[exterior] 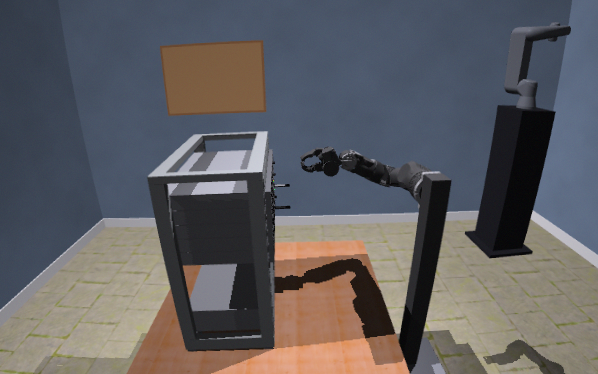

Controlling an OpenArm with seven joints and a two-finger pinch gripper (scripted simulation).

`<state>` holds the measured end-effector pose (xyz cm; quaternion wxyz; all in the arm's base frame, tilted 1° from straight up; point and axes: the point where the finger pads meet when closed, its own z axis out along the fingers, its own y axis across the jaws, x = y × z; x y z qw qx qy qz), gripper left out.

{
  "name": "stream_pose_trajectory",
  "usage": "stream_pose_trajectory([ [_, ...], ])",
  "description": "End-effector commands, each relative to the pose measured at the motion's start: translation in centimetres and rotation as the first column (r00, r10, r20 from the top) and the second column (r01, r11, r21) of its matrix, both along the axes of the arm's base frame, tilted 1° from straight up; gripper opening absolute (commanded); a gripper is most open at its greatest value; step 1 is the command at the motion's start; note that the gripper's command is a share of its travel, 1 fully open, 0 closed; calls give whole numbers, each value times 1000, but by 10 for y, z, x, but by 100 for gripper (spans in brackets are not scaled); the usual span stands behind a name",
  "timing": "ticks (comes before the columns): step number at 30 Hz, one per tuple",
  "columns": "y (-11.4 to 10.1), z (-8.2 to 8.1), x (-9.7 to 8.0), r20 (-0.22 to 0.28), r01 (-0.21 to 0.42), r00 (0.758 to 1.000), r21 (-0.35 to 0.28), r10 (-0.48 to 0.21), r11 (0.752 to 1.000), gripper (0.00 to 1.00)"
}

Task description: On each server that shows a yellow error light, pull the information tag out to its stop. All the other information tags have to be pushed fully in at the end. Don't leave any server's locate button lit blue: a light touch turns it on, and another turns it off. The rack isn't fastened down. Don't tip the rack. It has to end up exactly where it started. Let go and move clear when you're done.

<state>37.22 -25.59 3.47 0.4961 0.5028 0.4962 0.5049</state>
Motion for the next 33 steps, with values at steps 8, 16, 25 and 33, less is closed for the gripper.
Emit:
stream_pose_trajectory([
  [8,-1,2,10,8,2,1000,-1,-2,1000,10],
  [16,-1,1,33,6,2,1000,-1,-2,1000,10],
  [25,0,1,77,5,1,1000,-1,-1,1000,10],
  [33,0,1,92,4,1,1000,-1,-1,1000,10],
])
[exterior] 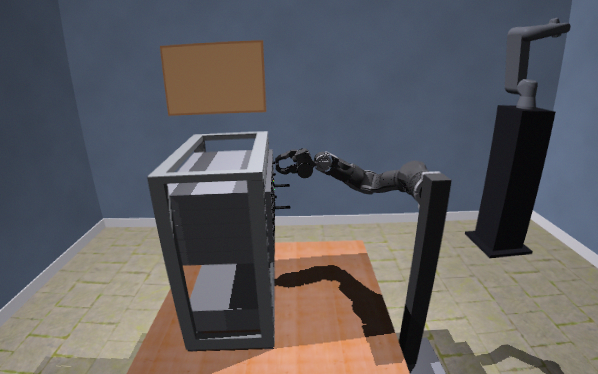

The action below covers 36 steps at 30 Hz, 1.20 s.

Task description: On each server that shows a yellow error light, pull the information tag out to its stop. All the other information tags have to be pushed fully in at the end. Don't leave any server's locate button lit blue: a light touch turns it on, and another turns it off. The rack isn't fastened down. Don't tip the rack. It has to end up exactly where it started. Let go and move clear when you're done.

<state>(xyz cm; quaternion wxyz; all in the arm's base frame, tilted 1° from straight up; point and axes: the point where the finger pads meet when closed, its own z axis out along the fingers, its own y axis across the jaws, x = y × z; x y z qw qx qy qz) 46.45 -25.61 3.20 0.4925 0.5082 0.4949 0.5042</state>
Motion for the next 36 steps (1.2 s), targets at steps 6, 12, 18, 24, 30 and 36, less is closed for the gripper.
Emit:
stream_pose_trajectory([
  [6,1,4,1,14,-4,1000,-11,4,1000,10],
  [12,1,4,1,14,-4,1000,-11,4,1000,10],
  [18,1,4,1,14,-4,1000,-11,4,1000,10],
  [24,1,6,1,14,-4,1000,-11,4,1000,10],
  [30,1,7,1,14,-4,1000,-11,4,1000,10],
  [36,1,7,1,14,-4,1000,-11,4,1000,10],
])
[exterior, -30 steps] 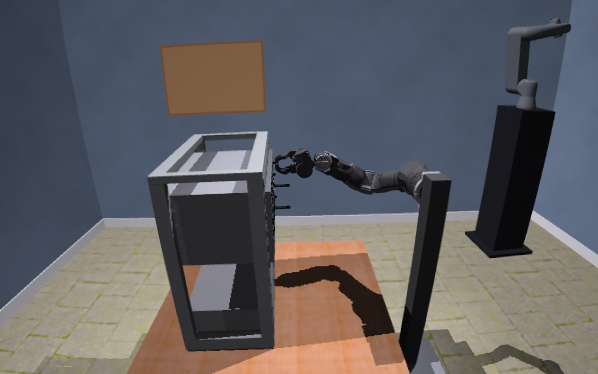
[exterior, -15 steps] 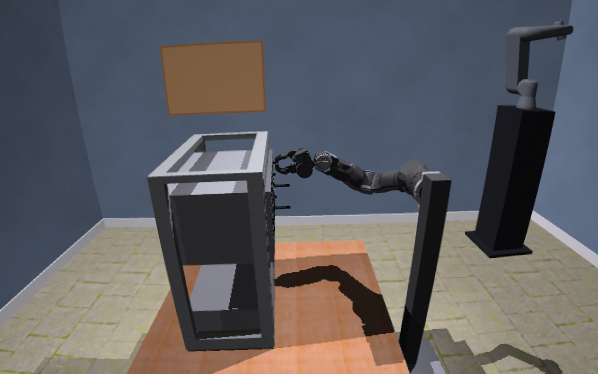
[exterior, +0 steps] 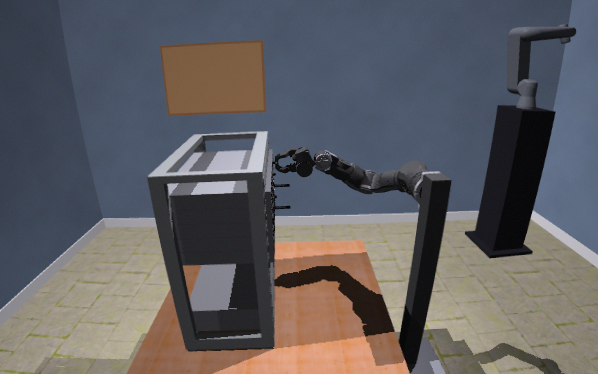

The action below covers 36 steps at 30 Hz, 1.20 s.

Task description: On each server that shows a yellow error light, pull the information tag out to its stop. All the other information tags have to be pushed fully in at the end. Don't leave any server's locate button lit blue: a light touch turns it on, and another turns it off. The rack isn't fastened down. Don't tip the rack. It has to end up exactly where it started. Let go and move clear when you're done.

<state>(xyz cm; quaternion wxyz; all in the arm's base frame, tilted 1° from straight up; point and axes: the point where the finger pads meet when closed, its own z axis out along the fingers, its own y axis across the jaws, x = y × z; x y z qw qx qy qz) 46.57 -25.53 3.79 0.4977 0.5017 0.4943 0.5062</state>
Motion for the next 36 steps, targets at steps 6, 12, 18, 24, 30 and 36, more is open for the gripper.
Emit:
stream_pose_trajectory([
  [6,0,1,0,0,-1,1000,-2,1,1000,10],
  [12,1,0,0,0,-2,1000,-2,2,1000,10],
  [18,1,-1,0,0,-2,1000,-2,2,1000,10],
  [24,1,-1,0,0,-2,1000,-2,2,1000,10],
  [30,1,-1,0,0,-2,1000,-2,2,1000,10],
  [36,0,-2,7,-2,0,1000,-1,0,1000,10],
])
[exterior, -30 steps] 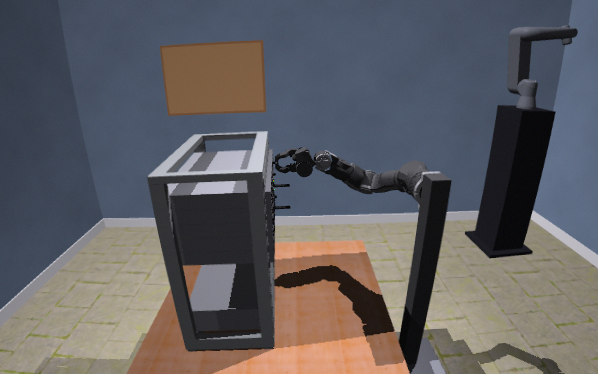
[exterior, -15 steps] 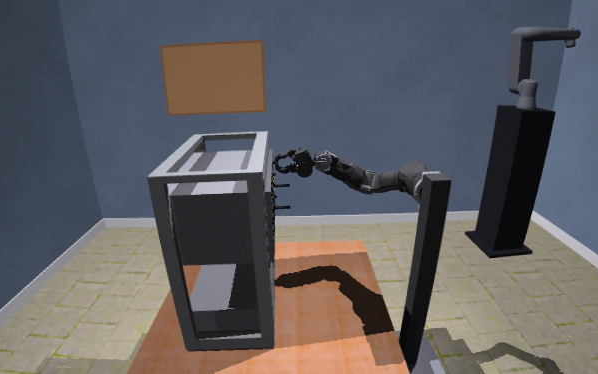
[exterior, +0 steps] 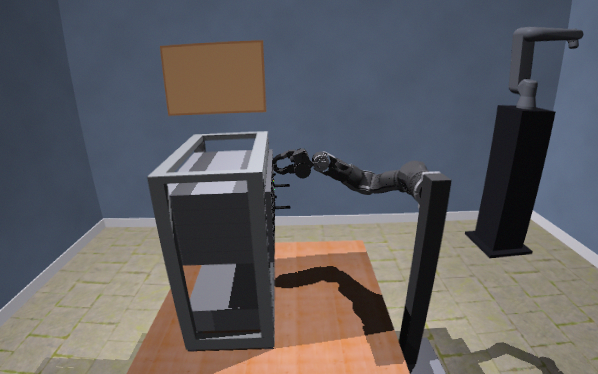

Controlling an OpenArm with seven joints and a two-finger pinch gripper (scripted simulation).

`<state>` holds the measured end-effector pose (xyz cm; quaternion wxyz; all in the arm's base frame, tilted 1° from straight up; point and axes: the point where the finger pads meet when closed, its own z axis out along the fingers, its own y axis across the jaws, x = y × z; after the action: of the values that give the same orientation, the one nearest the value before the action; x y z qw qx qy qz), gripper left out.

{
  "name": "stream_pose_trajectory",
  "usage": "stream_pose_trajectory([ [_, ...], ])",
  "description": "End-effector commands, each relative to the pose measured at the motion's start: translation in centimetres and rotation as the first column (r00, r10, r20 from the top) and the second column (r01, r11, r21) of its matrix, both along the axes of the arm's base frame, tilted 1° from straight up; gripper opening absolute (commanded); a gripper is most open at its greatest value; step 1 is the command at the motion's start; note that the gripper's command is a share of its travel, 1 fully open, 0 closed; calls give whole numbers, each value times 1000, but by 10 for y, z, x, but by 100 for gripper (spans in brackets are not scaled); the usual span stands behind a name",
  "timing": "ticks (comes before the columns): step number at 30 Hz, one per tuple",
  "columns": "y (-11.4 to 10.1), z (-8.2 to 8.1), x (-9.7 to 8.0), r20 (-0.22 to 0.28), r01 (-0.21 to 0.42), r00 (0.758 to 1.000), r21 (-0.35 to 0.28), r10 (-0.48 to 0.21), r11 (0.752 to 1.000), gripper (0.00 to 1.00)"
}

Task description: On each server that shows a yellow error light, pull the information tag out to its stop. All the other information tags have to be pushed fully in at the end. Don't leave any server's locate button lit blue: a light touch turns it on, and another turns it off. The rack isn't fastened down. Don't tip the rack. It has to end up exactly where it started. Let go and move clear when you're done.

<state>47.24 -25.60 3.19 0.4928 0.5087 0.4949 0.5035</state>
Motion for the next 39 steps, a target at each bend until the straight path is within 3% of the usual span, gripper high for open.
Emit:
stream_pose_trajectory([
  [1,1,4,1,13,-4,1000,-10,4,1000,10],
  [17,1,4,1,15,-6,1000,-11,6,1000,10],
  [18,1,4,1,15,-6,1000,-11,6,1000,0],
  [39,1,4,1,15,-6,1000,-11,6,1000,0],
])
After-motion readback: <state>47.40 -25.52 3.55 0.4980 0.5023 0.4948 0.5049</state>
